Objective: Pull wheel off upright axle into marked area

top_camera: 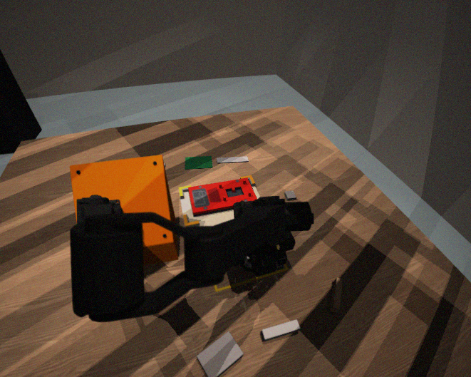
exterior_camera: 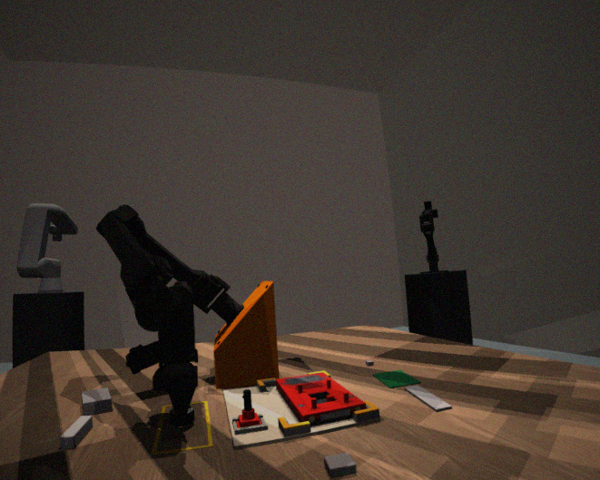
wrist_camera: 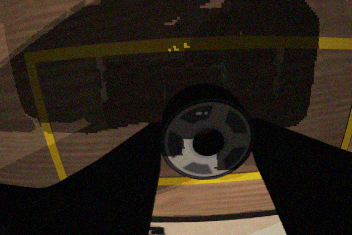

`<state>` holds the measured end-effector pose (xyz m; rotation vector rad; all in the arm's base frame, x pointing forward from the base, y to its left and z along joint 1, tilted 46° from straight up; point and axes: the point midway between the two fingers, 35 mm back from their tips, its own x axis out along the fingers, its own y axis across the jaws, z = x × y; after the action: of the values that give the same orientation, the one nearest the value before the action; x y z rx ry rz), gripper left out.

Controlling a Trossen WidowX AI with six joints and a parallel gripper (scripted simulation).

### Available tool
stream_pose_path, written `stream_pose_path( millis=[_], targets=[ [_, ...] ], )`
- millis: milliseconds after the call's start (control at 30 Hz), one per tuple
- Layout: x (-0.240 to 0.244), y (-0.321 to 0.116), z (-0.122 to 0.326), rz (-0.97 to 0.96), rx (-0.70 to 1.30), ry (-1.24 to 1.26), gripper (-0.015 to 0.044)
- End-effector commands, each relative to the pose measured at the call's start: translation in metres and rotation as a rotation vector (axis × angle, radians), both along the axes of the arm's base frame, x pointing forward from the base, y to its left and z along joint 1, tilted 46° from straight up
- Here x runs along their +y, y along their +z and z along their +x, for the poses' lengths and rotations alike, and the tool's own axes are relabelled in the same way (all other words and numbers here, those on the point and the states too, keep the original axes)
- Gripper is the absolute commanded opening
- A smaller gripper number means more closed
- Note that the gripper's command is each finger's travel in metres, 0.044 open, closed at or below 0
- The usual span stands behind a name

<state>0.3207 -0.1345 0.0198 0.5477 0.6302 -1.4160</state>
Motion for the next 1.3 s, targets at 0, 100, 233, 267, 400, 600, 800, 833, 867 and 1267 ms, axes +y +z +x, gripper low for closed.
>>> stream_pose_path(
  millis=[0,100,233,267,400,600,800,833,867,1267],
  targets=[
    [-0.005,-0.008,-0.003,-0.001,0.017,0.005,0.0000],
    [-0.004,-0.004,-0.002,-0.001,0.004,-0.002,0.0026],
    [-0.004,-0.004,-0.002,-0.001,0.004,-0.002,0.0131],
    [-0.004,-0.004,-0.002,-0.001,0.004,-0.002,0.0157],
    [-0.004,-0.004,-0.002,-0.001,0.004,-0.002,0.0263],
    [0.029,0.026,-0.002,0.003,0.013,0.003,0.0300],
    [0.044,0.029,-0.010,0.011,0.025,0.015,0.0352],
    [0.052,0.031,-0.020,0.013,0.025,0.014,0.0379],
    [0.063,0.033,-0.032,0.015,0.025,0.013,0.0405],
    [0.094,0.042,-0.091,0.005,0.021,0.005,0.0440]
  ],
)
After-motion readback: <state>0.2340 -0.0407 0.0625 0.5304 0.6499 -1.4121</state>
